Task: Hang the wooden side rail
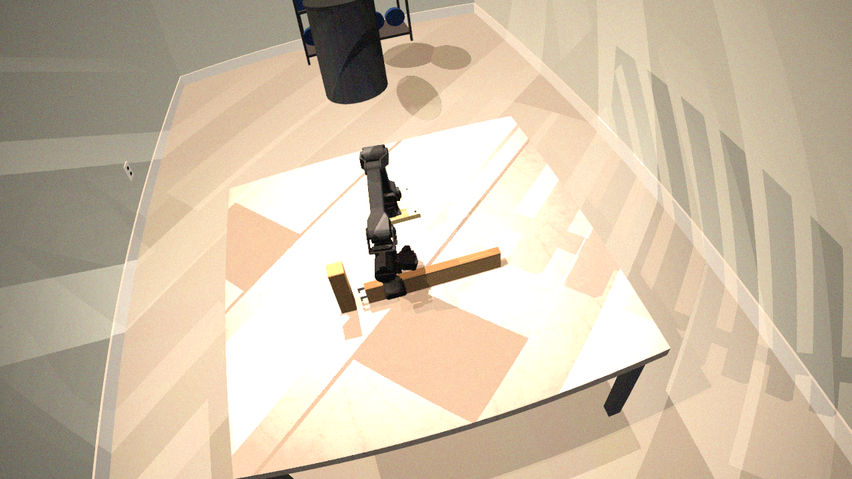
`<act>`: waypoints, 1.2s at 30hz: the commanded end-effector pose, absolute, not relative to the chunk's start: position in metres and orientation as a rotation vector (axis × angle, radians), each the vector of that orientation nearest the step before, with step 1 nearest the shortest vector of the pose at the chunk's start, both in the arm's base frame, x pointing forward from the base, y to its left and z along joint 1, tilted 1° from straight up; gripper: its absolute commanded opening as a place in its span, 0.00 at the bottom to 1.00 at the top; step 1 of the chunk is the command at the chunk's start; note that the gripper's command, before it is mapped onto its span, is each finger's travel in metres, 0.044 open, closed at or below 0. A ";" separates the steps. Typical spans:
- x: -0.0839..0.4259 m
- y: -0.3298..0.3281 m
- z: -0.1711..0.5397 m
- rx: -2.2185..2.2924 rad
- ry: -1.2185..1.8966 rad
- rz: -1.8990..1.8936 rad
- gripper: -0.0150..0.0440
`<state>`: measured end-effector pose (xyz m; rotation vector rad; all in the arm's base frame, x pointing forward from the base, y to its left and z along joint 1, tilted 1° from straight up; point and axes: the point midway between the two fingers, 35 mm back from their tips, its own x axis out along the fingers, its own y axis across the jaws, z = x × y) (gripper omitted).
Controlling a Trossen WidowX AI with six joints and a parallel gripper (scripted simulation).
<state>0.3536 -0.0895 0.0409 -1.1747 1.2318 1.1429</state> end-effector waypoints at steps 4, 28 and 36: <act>0.354 -0.089 0.041 -1.175 1.232 1.144 0.25; 0.354 -0.089 0.044 -1.164 1.236 1.137 0.25; 0.354 -0.089 0.046 -1.164 1.236 1.137 0.25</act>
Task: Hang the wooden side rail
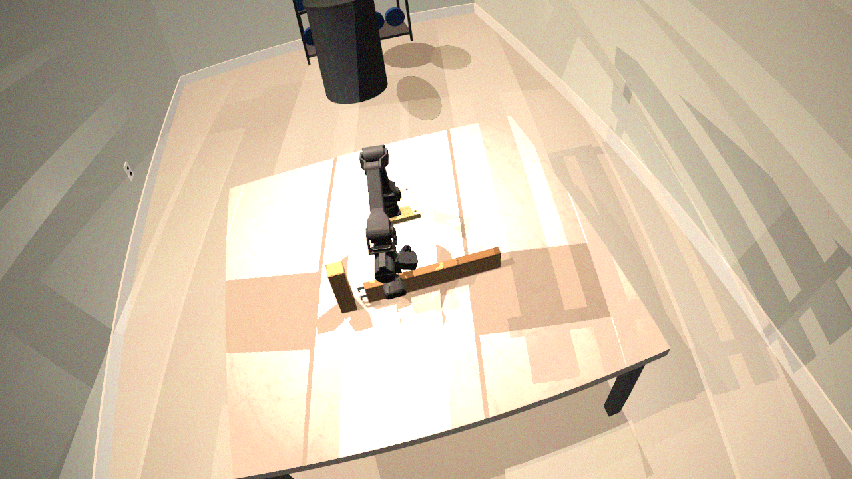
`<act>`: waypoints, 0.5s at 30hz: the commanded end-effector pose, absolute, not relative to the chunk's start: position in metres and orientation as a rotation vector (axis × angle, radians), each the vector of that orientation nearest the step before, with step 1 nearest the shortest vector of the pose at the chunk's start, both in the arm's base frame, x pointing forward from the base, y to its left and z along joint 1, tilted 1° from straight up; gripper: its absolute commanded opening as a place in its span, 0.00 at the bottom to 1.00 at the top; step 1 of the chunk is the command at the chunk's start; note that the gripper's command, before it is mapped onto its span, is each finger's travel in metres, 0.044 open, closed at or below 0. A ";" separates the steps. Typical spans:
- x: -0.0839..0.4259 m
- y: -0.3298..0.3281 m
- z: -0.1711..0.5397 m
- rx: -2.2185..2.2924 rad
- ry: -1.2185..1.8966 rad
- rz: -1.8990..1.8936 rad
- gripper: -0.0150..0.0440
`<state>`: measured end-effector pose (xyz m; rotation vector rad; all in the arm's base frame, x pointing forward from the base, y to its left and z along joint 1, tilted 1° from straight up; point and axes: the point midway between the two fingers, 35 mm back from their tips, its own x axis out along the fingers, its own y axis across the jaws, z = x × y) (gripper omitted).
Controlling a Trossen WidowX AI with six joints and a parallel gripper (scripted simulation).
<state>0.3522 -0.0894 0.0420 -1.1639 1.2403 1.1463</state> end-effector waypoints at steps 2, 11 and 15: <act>0.354 -0.089 0.046 -1.164 1.236 1.137 0.25; 0.354 -0.089 0.048 -1.164 1.236 1.137 0.25; 0.354 -0.089 0.048 -1.164 1.236 1.137 0.25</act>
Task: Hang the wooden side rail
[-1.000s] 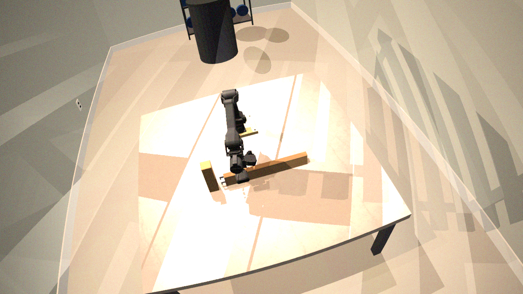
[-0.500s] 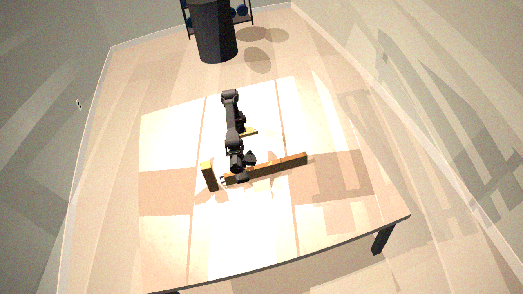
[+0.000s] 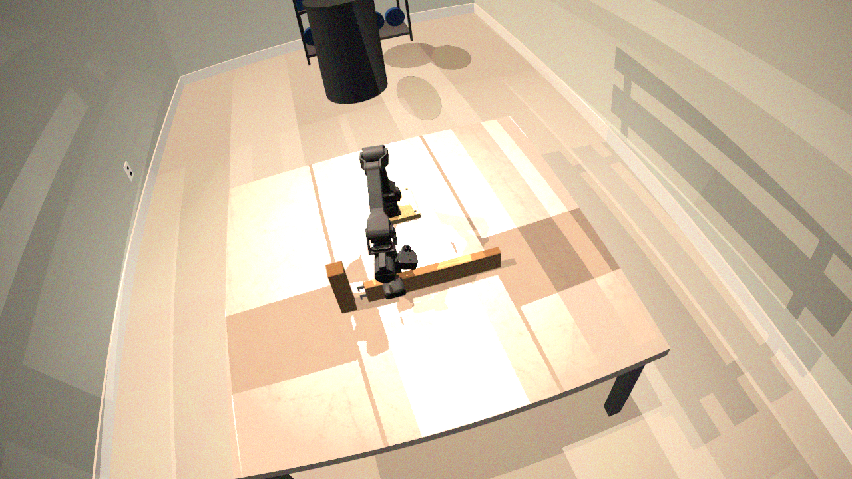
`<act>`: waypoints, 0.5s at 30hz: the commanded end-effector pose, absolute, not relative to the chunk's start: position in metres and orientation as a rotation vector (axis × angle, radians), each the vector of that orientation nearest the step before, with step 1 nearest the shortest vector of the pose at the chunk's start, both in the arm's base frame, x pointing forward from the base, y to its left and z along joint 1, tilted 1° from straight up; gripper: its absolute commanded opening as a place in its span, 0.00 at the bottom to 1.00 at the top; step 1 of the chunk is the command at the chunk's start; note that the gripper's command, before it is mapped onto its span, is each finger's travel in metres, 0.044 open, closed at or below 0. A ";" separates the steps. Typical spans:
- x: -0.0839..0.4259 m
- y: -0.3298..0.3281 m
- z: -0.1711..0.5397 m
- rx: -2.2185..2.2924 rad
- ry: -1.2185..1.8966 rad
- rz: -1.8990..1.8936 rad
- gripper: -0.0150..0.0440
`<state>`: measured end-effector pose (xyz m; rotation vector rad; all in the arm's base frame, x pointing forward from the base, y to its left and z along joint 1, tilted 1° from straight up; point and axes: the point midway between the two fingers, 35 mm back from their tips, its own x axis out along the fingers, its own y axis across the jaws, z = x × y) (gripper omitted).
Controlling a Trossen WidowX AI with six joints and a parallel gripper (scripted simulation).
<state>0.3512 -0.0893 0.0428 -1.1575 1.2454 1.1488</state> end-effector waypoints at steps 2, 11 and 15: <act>0.354 -0.089 0.049 -1.164 1.236 1.137 0.25; 0.354 -0.089 0.050 -1.164 1.236 1.137 0.25; 0.354 -0.089 0.051 -1.164 1.236 1.137 0.25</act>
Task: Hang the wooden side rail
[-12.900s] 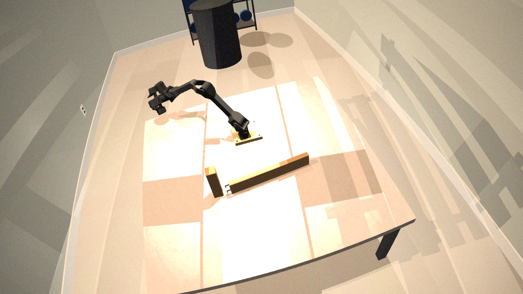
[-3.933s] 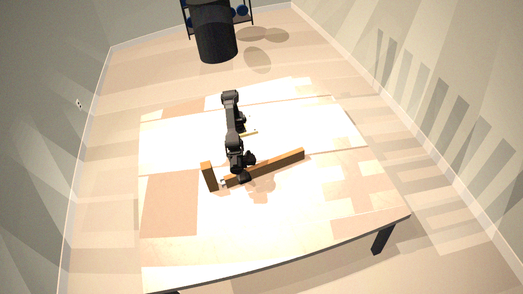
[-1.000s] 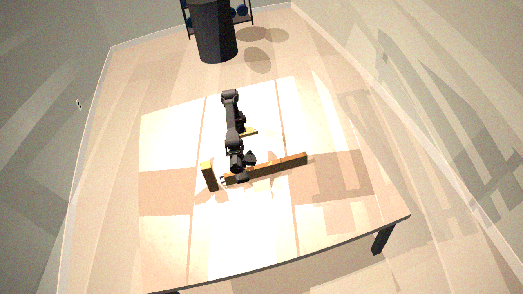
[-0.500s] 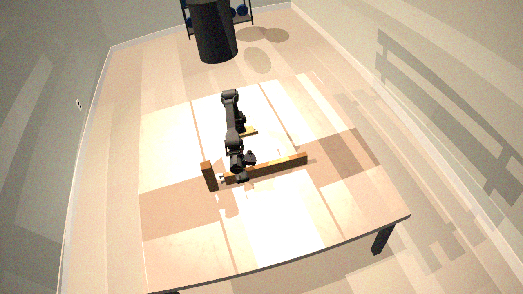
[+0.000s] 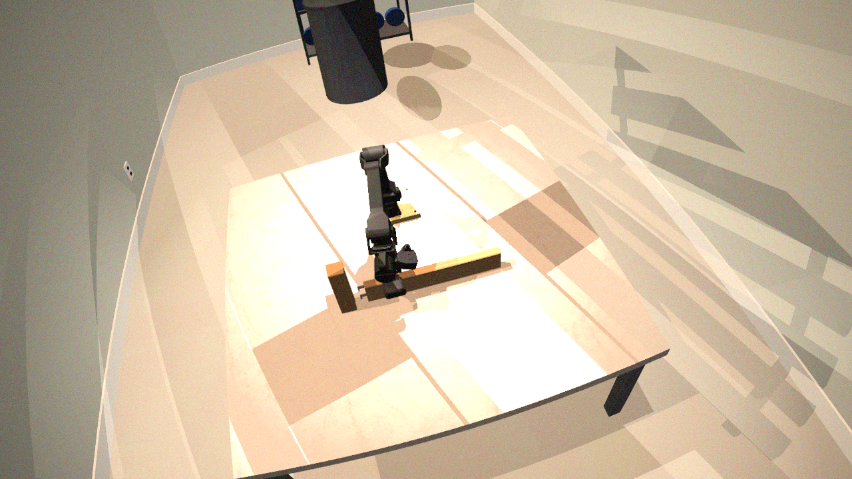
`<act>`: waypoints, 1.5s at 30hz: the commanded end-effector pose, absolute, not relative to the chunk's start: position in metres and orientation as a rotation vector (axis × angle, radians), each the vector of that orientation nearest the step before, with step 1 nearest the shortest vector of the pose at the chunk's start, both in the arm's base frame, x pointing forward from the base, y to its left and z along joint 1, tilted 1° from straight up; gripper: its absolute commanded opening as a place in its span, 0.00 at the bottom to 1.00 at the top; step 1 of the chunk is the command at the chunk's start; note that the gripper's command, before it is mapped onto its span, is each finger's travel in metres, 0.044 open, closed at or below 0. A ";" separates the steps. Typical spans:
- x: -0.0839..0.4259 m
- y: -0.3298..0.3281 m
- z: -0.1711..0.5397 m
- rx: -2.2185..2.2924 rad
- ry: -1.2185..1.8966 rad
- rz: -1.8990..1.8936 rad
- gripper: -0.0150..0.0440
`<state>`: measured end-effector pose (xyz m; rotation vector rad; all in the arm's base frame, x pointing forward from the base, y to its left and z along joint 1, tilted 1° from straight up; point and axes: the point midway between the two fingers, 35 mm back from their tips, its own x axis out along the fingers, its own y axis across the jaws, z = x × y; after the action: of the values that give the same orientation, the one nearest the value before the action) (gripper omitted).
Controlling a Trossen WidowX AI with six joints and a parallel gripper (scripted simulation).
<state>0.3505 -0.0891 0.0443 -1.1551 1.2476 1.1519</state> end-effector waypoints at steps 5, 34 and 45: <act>0.354 -0.089 0.052 -1.164 1.236 1.137 0.25; 0.354 -0.089 0.057 -1.164 1.236 1.137 0.25; 0.354 -0.089 0.058 -1.164 1.236 1.137 0.25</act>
<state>0.3501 -0.0890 0.0507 -1.1522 1.2517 1.1524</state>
